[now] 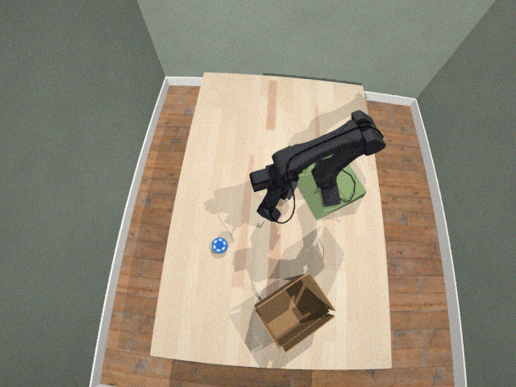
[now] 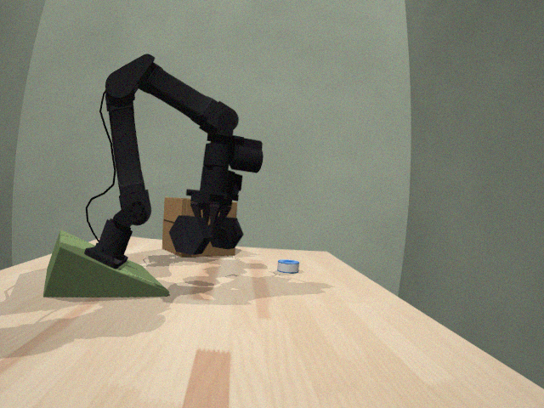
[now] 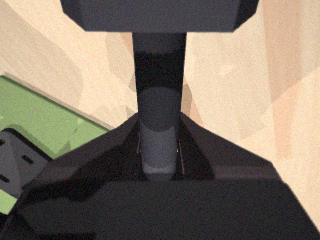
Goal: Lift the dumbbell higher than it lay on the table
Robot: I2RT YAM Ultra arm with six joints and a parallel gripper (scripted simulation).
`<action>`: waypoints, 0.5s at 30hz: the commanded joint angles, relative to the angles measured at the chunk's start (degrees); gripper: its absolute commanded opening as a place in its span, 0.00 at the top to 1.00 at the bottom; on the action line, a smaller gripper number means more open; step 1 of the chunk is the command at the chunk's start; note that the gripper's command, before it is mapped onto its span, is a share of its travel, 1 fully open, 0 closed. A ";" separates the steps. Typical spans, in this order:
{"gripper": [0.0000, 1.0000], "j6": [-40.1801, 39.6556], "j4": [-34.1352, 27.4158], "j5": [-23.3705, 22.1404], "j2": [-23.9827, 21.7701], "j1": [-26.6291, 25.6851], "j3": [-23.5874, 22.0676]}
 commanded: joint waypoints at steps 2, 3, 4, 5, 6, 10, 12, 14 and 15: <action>1.00 -1.13 -3.98 -1.36 -3.14 -0.83 5.34; 1.00 -1.13 -3.98 -1.36 -3.14 -0.83 5.34; 1.00 -1.13 -3.98 -1.36 -3.14 -0.83 5.34; 1.00 -1.22 -4.41 -1.41 -3.14 -0.75 5.74; 1.00 -1.23 -4.67 -1.41 -3.17 -0.85 5.97; 1.00 -1.31 -5.56 -1.42 -3.27 -1.01 6.75; 1.00 -1.37 -5.90 -1.46 -3.29 -0.99 7.05; 1.00 -1.42 -6.15 -1.48 -3.30 -0.98 7.29; 1.00 -1.42 -6.24 -1.48 -3.30 -1.01 7.38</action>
